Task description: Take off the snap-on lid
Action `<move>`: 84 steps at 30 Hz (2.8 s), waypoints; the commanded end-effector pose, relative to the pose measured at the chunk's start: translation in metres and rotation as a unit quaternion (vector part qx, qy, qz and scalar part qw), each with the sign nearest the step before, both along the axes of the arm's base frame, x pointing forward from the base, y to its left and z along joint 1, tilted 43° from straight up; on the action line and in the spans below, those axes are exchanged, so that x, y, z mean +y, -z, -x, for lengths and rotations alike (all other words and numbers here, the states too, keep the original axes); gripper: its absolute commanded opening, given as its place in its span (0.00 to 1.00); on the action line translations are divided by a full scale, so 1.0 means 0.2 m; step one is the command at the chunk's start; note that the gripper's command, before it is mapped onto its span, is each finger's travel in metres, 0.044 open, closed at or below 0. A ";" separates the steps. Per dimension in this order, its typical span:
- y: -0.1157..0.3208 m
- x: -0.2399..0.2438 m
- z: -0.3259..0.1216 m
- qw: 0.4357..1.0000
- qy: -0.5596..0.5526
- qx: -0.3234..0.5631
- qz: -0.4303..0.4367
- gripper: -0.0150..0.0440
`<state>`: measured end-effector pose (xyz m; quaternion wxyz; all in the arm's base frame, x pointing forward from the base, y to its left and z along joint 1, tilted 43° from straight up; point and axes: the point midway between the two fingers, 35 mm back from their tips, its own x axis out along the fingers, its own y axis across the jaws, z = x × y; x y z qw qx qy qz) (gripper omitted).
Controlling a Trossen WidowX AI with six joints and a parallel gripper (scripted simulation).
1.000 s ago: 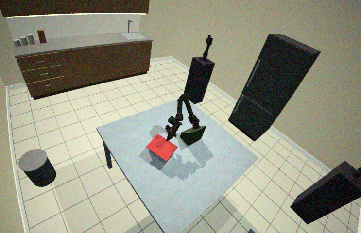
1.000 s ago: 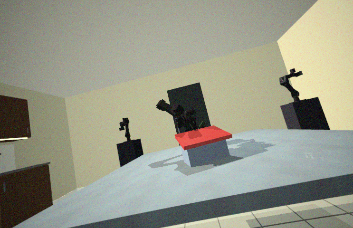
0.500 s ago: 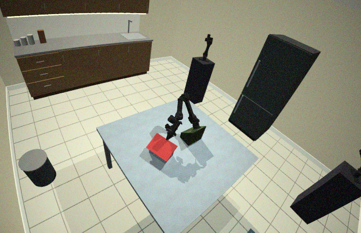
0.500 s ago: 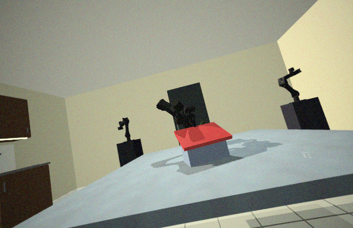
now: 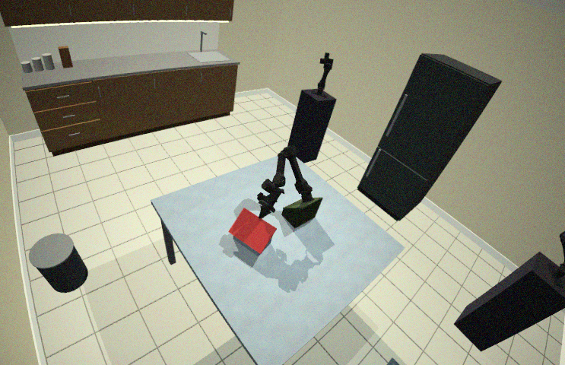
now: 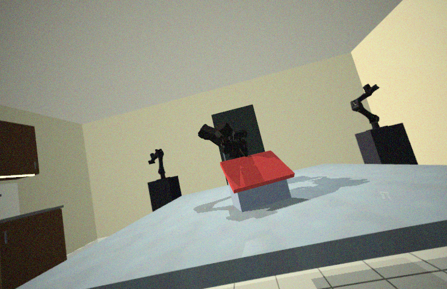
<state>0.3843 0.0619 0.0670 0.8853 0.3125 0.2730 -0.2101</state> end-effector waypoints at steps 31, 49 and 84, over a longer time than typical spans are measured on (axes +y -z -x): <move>-0.17 0.19 -0.04 1.000 -0.003 -0.005 -0.005 0.25; -0.16 0.23 -0.01 1.000 -0.003 -0.004 -0.005 0.25; 0.07 0.46 0.15 1.000 -0.003 -0.003 -0.007 0.25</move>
